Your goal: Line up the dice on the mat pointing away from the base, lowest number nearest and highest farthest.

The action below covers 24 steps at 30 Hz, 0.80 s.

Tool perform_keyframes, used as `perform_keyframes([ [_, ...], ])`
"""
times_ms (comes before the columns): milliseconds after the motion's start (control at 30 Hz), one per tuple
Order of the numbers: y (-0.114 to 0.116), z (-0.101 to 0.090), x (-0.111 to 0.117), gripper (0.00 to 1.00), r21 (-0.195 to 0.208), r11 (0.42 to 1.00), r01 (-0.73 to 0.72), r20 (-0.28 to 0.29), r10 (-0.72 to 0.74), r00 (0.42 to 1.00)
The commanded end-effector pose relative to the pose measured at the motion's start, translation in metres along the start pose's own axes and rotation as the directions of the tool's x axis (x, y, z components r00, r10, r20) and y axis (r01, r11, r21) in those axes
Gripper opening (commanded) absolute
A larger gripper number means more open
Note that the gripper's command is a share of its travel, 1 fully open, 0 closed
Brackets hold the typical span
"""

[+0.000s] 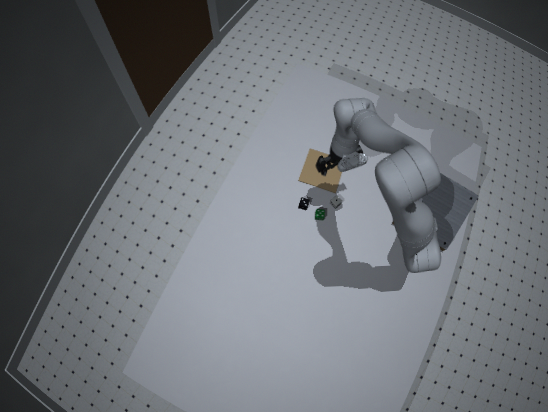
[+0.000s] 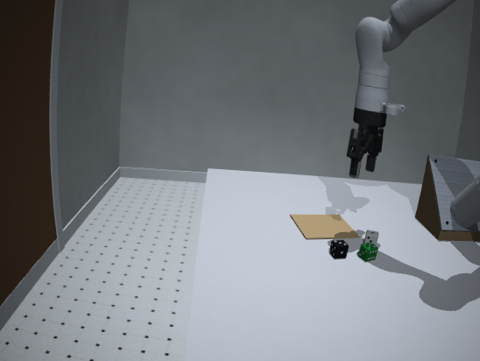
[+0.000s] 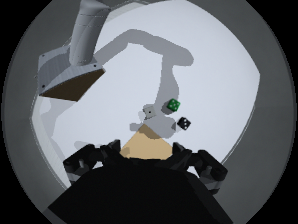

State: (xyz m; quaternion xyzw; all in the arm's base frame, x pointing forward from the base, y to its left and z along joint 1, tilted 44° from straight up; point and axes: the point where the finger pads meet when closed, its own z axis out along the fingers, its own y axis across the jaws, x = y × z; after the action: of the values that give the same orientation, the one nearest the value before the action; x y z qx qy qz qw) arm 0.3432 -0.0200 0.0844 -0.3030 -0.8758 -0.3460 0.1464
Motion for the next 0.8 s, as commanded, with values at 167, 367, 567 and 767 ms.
perform_keyframes([
  [167,0.0013,0.0003,0.0002,1.0,-0.005,1.0,0.001,-0.001,-0.001,1.0],
  [367,0.0013,0.0003,0.0002,1.0,-0.005,1.0,0.001,-0.001,-0.001,1.0],
  [567,0.0013,0.0003,0.0002,1.0,-0.005,1.0,0.001,-0.001,-0.001,1.0],
  [767,0.0014,0.0097,0.0001,1.0,-0.005,1.0,0.001,-0.001,-0.001,1.0],
])
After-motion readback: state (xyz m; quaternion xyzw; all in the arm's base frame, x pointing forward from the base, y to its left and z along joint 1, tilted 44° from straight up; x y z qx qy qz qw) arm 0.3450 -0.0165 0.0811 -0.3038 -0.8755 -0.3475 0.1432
